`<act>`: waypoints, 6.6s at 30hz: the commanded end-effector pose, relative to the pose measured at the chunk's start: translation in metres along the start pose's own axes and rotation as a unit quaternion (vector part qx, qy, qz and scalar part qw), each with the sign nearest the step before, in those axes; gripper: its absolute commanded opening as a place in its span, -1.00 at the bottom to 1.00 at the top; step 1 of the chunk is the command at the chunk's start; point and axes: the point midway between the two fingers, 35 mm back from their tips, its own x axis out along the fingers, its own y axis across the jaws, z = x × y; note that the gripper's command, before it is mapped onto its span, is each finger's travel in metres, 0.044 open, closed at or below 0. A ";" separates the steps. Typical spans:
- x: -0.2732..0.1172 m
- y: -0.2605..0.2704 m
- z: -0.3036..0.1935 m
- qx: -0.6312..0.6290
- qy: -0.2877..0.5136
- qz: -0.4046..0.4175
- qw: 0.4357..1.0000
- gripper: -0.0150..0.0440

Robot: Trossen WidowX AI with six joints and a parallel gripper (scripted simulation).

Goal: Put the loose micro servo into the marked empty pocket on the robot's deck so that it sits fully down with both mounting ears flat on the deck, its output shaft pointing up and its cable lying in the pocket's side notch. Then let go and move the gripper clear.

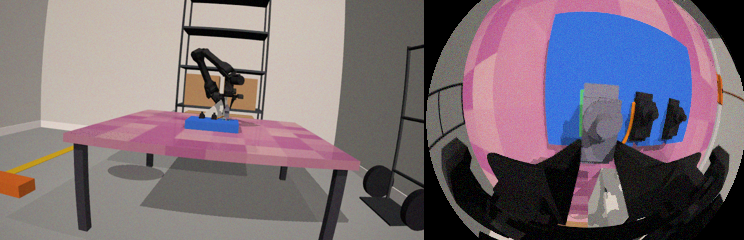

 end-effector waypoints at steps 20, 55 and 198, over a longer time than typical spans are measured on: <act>0.013 -0.001 -0.001 -0.005 0.000 -0.004 1.000 -0.49; 0.024 -0.001 -0.001 -0.005 0.000 -0.004 1.000 -0.49; -0.090 -0.001 0.097 0.004 -0.005 0.001 1.000 1.00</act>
